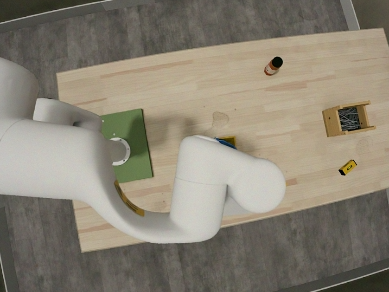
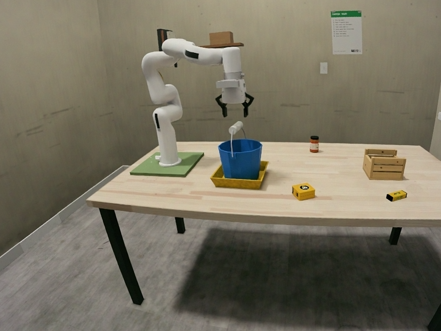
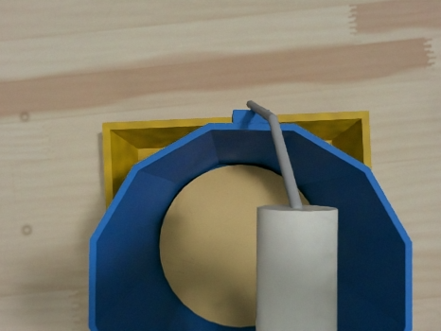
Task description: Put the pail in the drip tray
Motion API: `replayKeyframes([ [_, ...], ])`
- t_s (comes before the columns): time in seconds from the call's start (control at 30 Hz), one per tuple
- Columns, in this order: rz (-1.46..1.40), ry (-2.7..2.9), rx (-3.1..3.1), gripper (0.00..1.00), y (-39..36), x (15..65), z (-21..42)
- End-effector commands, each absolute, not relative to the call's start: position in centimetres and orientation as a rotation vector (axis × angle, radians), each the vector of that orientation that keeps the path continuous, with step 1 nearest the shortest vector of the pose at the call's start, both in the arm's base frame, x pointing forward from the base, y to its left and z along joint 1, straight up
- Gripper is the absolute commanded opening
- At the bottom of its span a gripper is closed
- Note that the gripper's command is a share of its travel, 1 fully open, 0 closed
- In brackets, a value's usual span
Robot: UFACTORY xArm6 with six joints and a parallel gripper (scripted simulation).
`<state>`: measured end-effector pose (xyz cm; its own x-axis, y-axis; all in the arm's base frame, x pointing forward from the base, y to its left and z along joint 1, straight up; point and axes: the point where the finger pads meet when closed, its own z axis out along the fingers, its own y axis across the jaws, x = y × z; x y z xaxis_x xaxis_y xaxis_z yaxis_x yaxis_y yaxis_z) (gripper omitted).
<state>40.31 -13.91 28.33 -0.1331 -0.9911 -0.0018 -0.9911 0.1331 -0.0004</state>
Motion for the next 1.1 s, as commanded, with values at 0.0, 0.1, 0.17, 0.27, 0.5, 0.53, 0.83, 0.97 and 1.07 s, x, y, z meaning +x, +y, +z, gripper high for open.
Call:
replayKeyframes([
  [0.0, -0.003, 2.362, -2.066, 1.0, -13.9, 40.4, 29.3],
  [0.1, -0.003, 2.362, -2.066, 1.0, -13.9, 40.4, 29.4],
  [0.17, -0.003, 2.362, -2.066, 1.0, -13.9, 40.4, 29.8],
  [0.27, -0.003, 2.362, -2.066, 1.0, -13.9, 40.4, 30.2],
  [0.5, -0.003, 2.362, -2.066, 1.0, -13.9, 40.4, 30.7],
  [0.53, -0.003, 2.362, -2.066, 1.0, -13.9, 40.4, 30.7],
  [0.83, -0.003, 2.362, -2.066, 1.0, -13.9, 40.4, 30.8],
  [0.97, -0.003, 2.362, -2.066, 1.0, -13.9, 40.4, 30.8],
  [1.07, -0.003, 2.362, -2.066, 1.0, -13.9, 40.4, 30.8],
])
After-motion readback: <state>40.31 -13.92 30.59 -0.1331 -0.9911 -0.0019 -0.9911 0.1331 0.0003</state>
